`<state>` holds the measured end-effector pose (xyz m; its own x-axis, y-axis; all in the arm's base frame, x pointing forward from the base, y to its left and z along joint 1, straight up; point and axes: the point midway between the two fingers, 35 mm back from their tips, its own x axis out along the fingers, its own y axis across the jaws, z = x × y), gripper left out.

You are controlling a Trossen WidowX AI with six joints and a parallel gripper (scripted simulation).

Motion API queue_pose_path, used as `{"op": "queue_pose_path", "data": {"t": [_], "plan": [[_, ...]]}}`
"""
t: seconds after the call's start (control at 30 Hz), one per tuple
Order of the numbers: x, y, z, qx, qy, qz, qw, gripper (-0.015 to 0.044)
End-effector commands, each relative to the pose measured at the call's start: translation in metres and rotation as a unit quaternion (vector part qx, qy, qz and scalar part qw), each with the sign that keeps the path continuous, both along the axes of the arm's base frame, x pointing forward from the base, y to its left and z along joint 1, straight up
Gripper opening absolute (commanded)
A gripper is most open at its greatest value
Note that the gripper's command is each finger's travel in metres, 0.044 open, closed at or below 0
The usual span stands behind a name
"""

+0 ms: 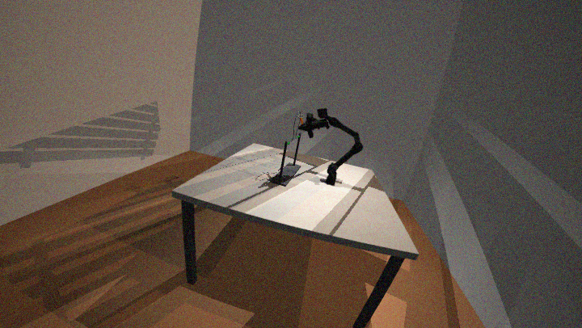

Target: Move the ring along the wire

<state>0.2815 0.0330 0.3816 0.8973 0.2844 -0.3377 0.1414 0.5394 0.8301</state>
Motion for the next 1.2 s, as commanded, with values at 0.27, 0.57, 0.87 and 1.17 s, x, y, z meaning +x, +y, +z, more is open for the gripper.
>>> {"op": "queue_pose_path", "data": {"t": [0.27,0.57,0.87,1.17], "plan": [[0.001,-0.004,-0.005,-0.076,0.007,-0.002,0.997,-0.0150],[0.001,-0.007,-0.008,-0.132,0.011,-0.003,0.991,-0.0150],[0.001,-0.010,-0.012,-0.187,0.016,-0.005,0.982,-0.0150],[0.001,-0.014,-0.014,-0.242,0.019,-0.006,0.970,-0.0150]]}}
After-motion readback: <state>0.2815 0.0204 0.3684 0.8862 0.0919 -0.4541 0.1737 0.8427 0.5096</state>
